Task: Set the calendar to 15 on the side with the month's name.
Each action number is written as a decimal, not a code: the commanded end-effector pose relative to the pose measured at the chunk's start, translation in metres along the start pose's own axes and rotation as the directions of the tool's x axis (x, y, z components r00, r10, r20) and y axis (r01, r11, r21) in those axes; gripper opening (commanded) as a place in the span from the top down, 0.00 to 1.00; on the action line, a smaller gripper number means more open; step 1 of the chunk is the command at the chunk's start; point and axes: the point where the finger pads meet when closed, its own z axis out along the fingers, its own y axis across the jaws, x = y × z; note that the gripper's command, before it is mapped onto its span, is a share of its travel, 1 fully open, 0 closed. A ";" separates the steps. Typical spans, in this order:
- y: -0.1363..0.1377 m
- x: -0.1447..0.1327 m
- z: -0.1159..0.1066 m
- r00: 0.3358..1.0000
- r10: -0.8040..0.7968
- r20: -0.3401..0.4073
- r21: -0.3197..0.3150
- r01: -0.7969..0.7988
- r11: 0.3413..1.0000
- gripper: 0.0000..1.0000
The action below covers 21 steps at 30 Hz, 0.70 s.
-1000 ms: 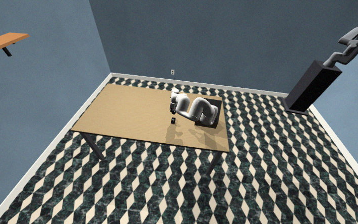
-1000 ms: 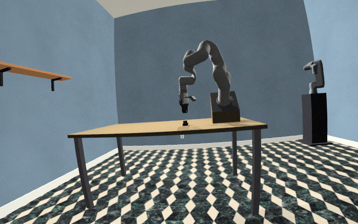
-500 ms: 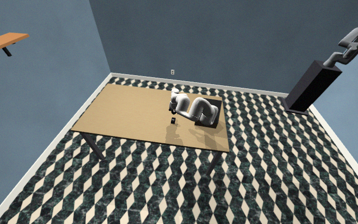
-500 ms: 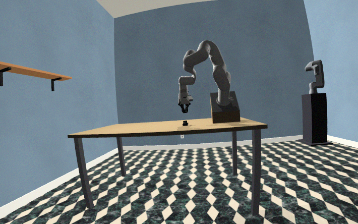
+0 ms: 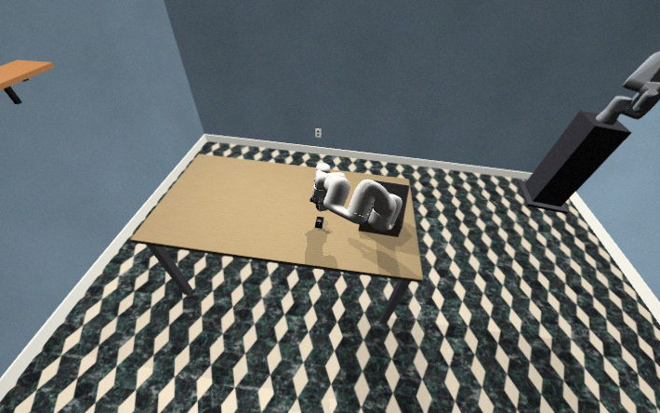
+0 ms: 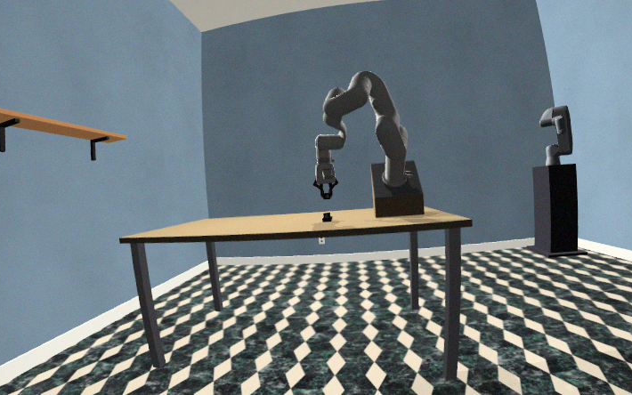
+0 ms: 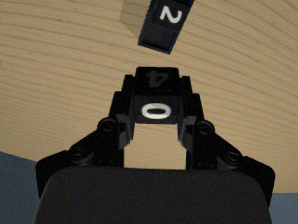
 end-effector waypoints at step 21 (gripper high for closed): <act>0.001 0.000 -0.001 0.950 0.312 0.005 0.006 -0.312 0.950 0.71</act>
